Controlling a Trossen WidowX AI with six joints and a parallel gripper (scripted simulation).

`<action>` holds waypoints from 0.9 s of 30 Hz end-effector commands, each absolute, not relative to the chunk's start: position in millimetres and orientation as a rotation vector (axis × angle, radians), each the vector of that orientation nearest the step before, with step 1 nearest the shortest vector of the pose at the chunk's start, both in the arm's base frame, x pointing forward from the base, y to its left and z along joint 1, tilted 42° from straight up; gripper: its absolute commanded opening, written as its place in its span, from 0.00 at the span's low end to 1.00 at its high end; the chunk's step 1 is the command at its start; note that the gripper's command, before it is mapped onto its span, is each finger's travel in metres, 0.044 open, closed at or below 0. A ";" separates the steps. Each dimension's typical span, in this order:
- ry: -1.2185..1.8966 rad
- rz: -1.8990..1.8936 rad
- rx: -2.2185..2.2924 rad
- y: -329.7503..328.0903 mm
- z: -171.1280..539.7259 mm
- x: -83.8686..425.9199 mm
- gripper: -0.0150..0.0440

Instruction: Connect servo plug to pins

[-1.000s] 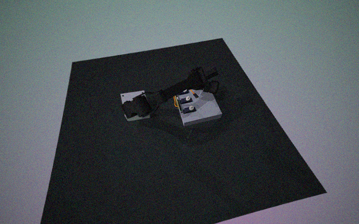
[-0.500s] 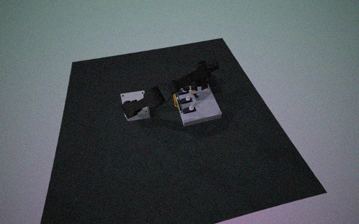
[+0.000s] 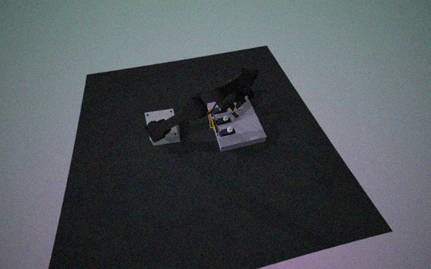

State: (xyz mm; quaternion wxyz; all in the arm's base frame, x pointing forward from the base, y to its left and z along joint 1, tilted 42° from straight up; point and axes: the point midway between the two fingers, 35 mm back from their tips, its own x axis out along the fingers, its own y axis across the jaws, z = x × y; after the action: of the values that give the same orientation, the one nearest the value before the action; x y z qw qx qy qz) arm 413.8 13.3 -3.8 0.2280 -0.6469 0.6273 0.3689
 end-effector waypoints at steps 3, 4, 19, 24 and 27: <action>1.738 1.057 -1.820 15.0 -4.3 415.0 0.45; 1.738 1.057 -1.820 14.0 -5.3 415.0 0.45; 1.739 1.056 -1.821 -6.1 -27.8 413.0 0.45; 1.740 1.056 -1.821 -11.0 -33.3 412.5 0.45; 1.740 1.056 -1.821 -11.7 -34.1 412.4 0.40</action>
State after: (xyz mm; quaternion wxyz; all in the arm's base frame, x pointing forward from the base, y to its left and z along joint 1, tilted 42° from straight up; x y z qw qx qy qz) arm 413.0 -11.6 -32.1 0.2078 -0.6501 0.6260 0.3772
